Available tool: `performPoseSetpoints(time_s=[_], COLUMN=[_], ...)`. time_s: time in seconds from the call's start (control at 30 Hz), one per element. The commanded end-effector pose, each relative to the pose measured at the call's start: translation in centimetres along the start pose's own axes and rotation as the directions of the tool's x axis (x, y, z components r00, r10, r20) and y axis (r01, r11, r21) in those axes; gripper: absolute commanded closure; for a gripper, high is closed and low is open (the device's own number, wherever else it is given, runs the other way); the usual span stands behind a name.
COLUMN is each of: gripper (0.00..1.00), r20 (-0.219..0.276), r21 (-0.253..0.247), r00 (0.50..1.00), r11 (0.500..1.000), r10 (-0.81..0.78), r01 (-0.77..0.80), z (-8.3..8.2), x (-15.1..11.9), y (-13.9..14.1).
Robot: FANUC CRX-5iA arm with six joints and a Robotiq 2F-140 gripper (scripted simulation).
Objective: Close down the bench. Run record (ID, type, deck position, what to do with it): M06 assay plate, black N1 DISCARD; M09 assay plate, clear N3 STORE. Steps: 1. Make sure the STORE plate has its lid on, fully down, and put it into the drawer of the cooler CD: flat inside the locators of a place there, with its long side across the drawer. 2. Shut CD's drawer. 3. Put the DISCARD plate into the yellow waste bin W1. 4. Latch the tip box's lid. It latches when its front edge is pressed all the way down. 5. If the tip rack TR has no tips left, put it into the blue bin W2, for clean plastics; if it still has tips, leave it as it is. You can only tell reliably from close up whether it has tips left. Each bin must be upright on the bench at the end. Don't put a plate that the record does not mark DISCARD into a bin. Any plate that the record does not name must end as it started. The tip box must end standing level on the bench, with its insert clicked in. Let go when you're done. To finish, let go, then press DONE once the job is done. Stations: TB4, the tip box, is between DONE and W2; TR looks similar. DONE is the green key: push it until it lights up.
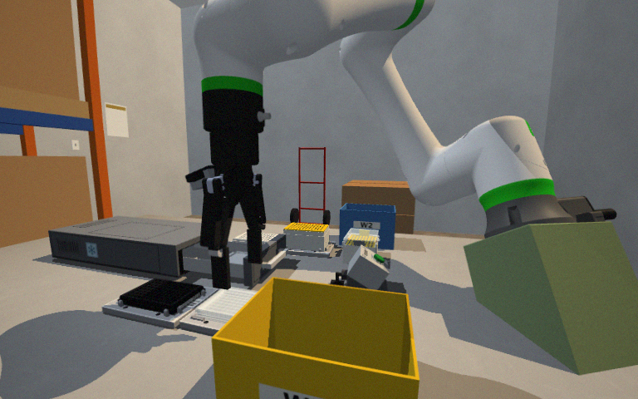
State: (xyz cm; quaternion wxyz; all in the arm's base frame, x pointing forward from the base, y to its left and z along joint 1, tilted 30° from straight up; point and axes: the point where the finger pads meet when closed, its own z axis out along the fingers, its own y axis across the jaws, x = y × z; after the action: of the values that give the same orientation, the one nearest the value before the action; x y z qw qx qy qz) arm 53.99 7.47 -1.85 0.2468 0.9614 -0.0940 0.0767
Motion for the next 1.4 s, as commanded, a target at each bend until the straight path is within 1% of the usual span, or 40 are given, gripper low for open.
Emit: performPoseSetpoints(time_s=[0.0, 1.1, 1.23, 1.37], gripper=[0.30, 0.30, 0.30, 0.30], r20=[-0.002, -0.002, -0.002, -0.002], r21=[0.001, 0.001, 0.001, 0.001], r00=[1.000, 1.000, 1.000, 1.000], r11=[1.000, 1.000, 1.000, 1.000], r10=[0.000, 0.000, 0.000, 0.000], r01=[0.000, 0.000, 0.000, 0.000], z=[0.3, 4.1, 4.1, 4.5], x=[0.1, 0.1, 0.1, 0.1], y=[0.0, 0.0, 0.0, 0.0])
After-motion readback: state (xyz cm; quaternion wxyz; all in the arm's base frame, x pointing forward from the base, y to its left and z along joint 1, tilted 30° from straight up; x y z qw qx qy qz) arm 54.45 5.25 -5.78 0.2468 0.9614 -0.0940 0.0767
